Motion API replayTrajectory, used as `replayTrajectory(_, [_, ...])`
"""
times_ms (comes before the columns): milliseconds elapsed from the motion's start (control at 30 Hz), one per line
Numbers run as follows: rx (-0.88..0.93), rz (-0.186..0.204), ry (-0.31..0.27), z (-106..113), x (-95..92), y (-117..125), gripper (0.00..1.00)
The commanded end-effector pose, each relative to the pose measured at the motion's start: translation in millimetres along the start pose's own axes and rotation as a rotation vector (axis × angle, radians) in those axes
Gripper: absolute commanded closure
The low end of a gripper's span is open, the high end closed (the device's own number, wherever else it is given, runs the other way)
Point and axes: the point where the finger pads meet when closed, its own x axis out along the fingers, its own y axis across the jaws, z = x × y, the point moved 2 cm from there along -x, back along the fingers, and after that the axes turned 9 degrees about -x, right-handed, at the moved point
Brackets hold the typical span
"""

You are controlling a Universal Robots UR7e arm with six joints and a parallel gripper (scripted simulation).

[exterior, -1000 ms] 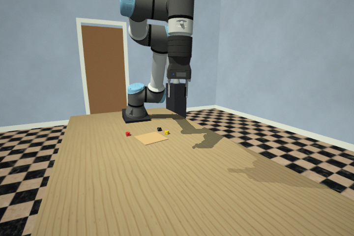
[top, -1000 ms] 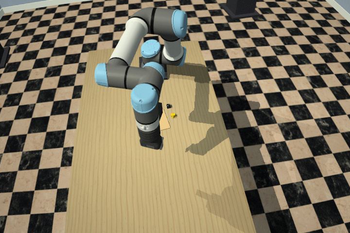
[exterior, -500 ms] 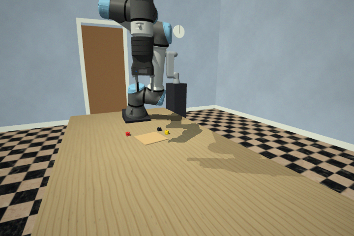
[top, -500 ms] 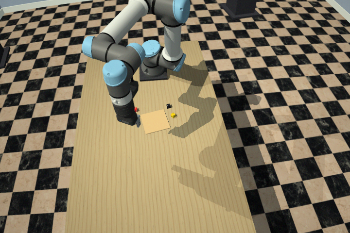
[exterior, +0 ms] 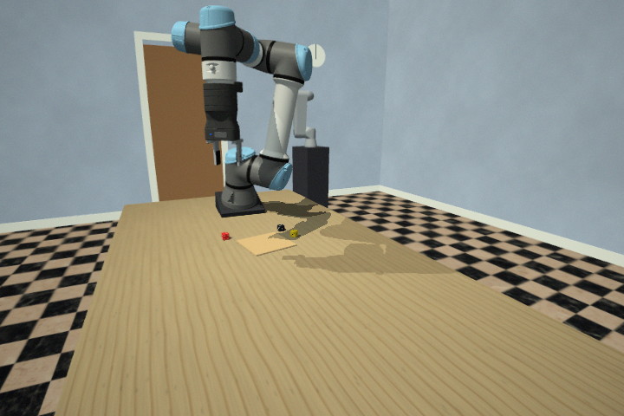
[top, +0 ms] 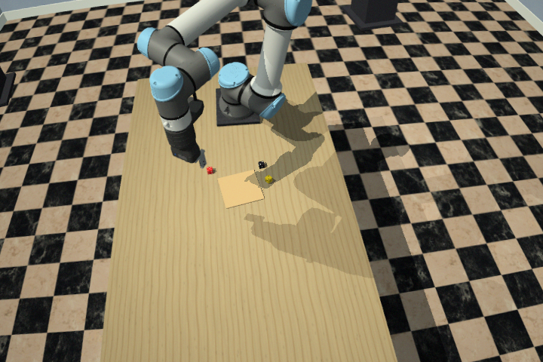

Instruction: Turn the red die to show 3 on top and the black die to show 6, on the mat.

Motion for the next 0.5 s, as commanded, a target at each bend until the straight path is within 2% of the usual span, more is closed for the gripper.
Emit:
replayTrajectory(0, [0.041, 0.008, -0.008, -47.9, 24.2, -22.6, 0.00])
replayTrajectory(67, [0.041, 0.008, -0.008, -47.9, 24.2, -22.6, 0.00])
replayTrajectory(467, [0.118, 0.014, -0.026, -121.3, 75.3, -45.3, 0.00])
